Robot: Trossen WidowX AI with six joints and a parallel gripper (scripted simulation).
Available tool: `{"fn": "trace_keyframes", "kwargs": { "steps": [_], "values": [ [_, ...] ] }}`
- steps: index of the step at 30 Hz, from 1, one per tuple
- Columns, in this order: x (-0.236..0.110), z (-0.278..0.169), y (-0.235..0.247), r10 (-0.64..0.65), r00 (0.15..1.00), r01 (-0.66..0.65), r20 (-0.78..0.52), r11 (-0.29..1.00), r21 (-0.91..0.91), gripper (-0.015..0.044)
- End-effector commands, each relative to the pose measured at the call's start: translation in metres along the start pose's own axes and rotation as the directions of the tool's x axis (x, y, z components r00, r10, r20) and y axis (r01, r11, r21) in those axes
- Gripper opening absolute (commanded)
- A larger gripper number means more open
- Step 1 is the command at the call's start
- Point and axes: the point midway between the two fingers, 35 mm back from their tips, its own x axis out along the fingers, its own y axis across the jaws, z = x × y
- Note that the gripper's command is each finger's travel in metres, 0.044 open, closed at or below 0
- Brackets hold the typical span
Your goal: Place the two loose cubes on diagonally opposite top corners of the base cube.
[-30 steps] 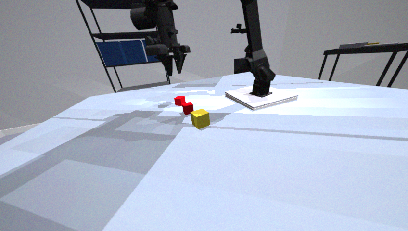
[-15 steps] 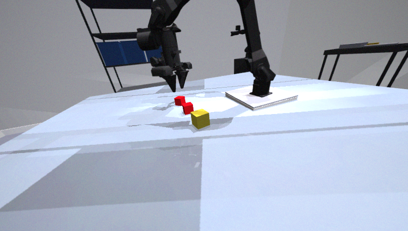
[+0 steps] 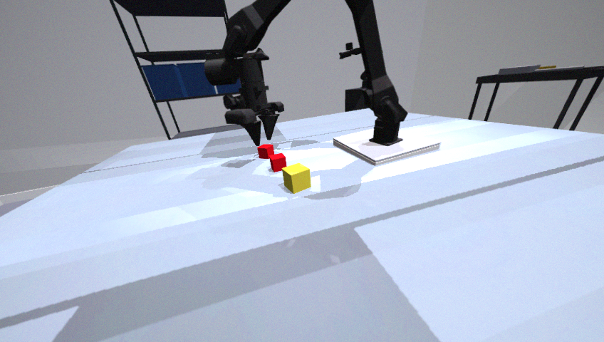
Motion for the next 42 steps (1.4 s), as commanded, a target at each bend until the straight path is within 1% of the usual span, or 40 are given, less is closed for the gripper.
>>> {"fn": "trace_keyframes", "kwargs": {
  "steps": [1,13,19,25,42],
  "values": [
    [0.010,-0.002,0.000,0.000,1.000,0.000,-0.013,1.000,0.004,0.0265],
    [0.027,-0.003,0.000,0.000,1.000,0.000,-0.013,1.000,0.005,0.0265],
    [0.027,-0.003,0.000,0.000,1.000,0.000,-0.013,1.000,0.005,0.0107],
    [0.023,-0.002,0.000,0.000,1.000,0.000,-0.013,1.000,0.005,0.0105],
    [-0.030,0.003,0.001,0.000,1.000,0.000,-0.013,1.000,0.005,0.0105]
  ]
}}
